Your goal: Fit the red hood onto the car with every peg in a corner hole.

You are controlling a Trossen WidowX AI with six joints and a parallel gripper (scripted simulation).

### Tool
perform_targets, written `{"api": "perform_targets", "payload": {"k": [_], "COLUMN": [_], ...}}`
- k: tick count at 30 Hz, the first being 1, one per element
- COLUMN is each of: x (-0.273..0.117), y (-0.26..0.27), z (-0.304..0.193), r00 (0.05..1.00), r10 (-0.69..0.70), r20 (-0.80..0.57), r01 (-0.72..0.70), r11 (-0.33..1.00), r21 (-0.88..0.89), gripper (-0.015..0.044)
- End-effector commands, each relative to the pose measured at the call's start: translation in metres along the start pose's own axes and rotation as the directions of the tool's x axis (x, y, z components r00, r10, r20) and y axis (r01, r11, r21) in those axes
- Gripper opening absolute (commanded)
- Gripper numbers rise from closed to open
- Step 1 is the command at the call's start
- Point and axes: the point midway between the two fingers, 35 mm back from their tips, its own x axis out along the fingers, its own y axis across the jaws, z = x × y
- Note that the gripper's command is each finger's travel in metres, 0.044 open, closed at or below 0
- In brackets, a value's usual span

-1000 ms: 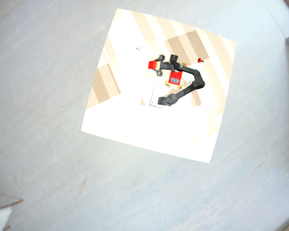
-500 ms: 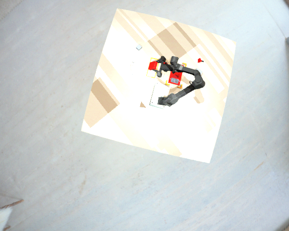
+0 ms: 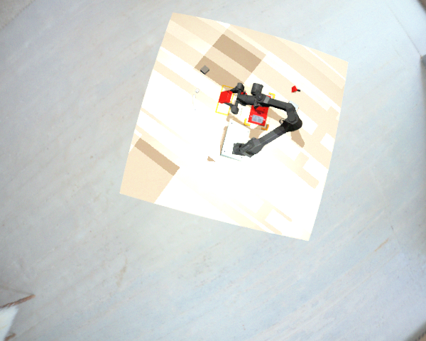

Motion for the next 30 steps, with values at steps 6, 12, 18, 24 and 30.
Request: {"api": "perform_targets", "payload": {"k": [6, 12, 18, 24, 30], "x": [-0.007, -0.070, -0.120, -0.092, -0.092], "y": [0.002, 0.009, 0.003, 0.008, 0.008], "z": [-0.002, -0.022, -0.038, -0.029, -0.029], "r00": [1.000, 1.000, 1.000, 1.000, 1.000], "r10": [0.000, -0.002, -0.004, -0.002, -0.002], "r20": [0.002, 0.013, 0.021, 0.012, 0.012], "r01": [0.000, 0.002, 0.003, 0.002, 0.002], "r11": [1.000, 1.000, 1.000, 1.000, 1.000], "r21": [0.002, 0.018, 0.031, 0.021, 0.021], "gripper": [0.0440, 0.0440, 0.0440, 0.0440, 0.0440]}}
